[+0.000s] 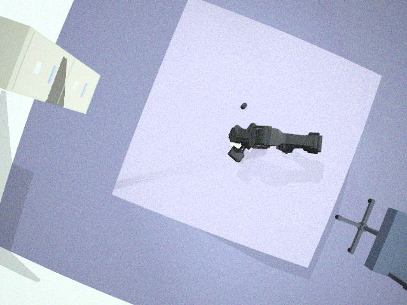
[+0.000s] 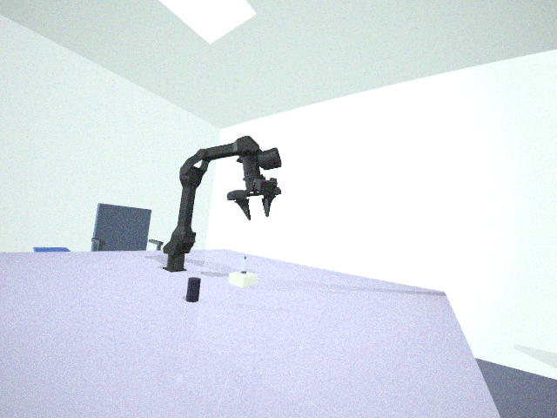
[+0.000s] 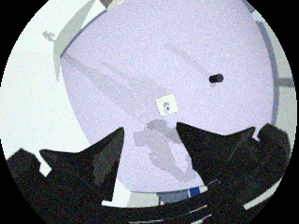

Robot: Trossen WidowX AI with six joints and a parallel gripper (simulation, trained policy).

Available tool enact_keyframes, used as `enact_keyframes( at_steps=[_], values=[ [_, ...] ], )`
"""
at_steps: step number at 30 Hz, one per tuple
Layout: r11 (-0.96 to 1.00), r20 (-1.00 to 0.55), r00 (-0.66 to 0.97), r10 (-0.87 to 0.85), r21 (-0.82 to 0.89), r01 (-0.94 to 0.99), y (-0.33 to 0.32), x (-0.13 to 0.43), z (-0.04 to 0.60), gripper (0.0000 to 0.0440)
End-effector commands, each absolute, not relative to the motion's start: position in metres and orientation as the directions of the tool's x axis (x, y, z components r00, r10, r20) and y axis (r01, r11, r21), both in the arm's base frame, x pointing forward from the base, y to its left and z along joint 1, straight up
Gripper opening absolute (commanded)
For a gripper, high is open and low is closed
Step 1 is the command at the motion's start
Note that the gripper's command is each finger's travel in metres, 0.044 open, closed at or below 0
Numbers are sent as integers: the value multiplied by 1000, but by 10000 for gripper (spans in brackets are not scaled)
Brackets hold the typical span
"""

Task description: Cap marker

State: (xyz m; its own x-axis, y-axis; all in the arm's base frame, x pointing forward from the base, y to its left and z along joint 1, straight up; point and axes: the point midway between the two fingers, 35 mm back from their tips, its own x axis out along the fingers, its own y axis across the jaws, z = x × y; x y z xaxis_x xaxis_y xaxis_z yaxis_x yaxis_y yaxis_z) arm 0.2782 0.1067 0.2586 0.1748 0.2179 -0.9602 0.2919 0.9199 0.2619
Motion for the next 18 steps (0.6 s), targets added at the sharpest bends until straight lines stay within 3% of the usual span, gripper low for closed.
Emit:
enact_keyframes(
  at_steps=[1, 18],
  values=[
    [914, -964, 157, 213, 253, 318, 99, 285, 254, 335],
    [865, -975, 126, 185, 222, 449, 54, 306, 244, 333]
  ],
)
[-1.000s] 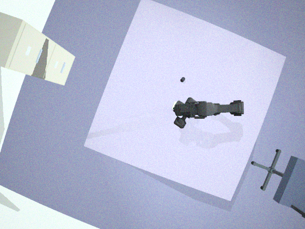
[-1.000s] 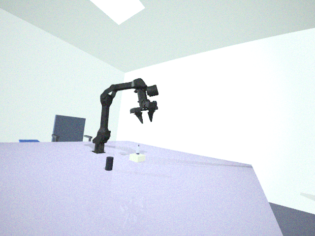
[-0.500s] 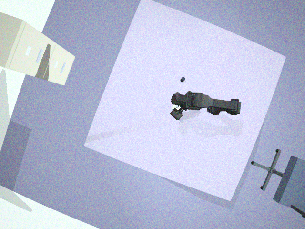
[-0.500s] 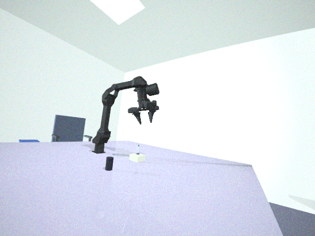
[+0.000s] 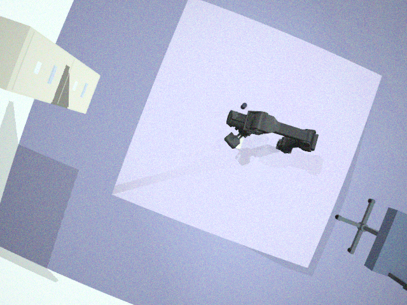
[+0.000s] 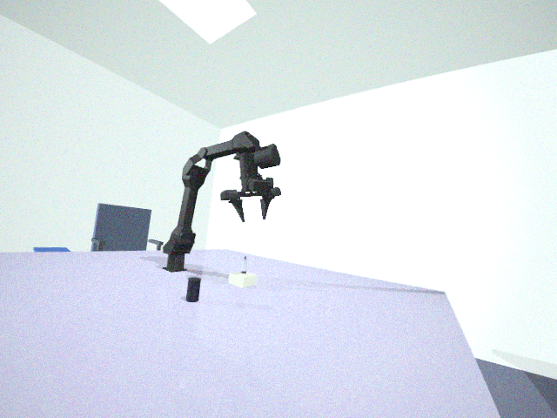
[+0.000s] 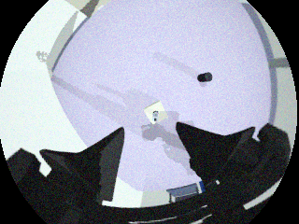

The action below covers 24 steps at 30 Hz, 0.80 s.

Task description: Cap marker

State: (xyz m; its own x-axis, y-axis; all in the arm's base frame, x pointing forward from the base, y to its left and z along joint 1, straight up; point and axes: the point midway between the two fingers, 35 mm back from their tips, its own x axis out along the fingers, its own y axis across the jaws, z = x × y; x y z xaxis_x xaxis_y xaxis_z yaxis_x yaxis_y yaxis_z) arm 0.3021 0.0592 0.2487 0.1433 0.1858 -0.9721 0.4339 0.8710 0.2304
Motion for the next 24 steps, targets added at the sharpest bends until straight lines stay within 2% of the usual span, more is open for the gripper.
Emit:
enact_keyframes(
  at_steps=[1, 24],
  values=[
    [862, -975, 124, 183, 220, 456, 51, 307, 244, 333],
    [789, -986, 86, 140, 164, 592, -11, 327, 224, 328]
  ],
)
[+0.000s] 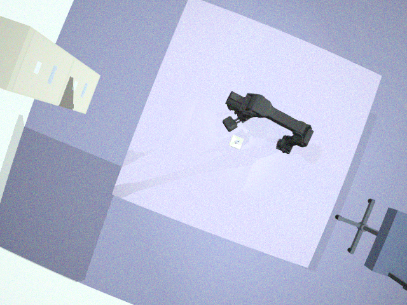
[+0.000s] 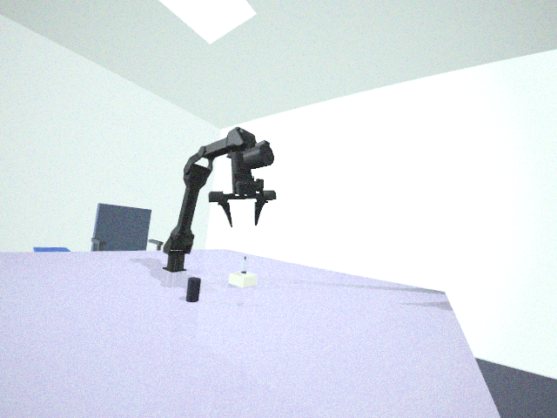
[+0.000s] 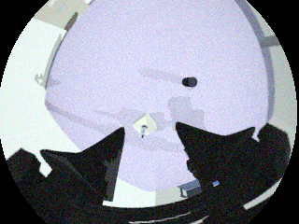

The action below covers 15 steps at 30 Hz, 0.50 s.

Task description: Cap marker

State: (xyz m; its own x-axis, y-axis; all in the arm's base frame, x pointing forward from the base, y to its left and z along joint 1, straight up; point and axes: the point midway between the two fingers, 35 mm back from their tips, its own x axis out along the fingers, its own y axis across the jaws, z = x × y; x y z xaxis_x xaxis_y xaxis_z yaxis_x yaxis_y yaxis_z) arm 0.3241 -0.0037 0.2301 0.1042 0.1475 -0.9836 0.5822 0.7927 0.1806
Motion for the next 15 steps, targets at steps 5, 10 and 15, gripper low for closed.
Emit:
enact_keyframes(
  at_steps=[5, 10, 15],
  values=[
    [775, -989, 75, 130, 148, 615, -23, 330, 219, 327],
    [761, -991, 60, 119, 130, 636, -36, 332, 213, 326],
    [747, -993, 43, 108, 109, 656, -47, 333, 207, 325]
  ],
)
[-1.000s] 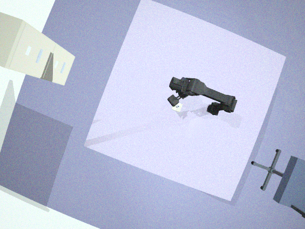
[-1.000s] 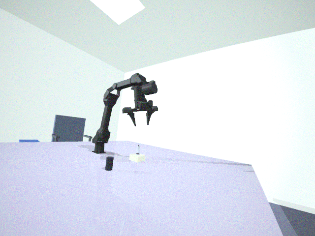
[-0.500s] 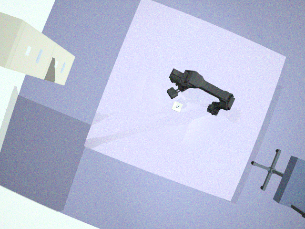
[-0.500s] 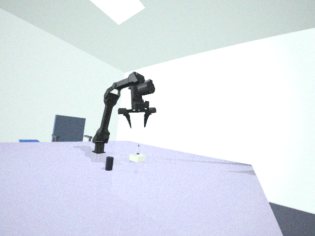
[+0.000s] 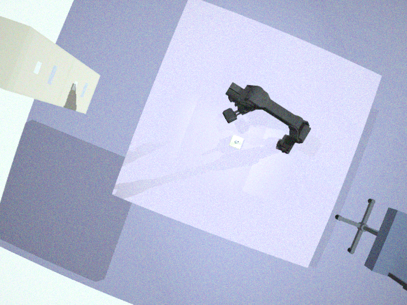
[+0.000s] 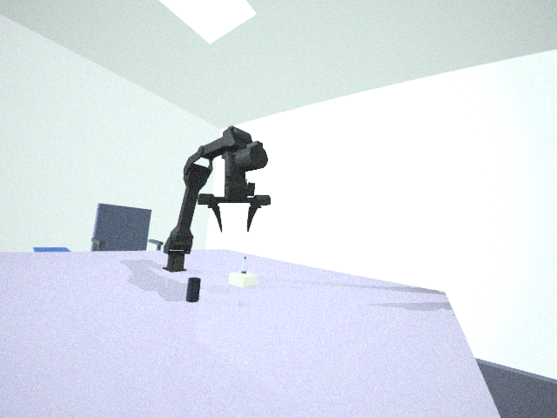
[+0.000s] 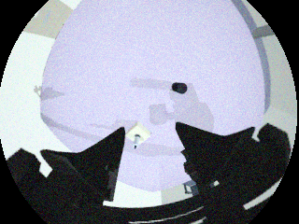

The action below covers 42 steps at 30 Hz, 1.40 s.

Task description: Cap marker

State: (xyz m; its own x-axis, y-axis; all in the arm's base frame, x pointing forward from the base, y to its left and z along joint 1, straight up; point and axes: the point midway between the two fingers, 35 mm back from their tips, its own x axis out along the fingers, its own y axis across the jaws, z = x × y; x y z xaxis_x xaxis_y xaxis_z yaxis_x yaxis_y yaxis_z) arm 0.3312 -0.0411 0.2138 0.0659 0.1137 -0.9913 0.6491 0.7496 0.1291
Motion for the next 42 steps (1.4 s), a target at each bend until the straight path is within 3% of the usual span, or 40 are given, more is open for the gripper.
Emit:
enact_keyframes(
  at_steps=[1, 42],
  values=[
    [745, -994, 39, 106, 105, 659, -50, 333, 205, 325],
    [696, -977, -188, 99, -67, 715, -113, 318, 126, 302]
  ],
)
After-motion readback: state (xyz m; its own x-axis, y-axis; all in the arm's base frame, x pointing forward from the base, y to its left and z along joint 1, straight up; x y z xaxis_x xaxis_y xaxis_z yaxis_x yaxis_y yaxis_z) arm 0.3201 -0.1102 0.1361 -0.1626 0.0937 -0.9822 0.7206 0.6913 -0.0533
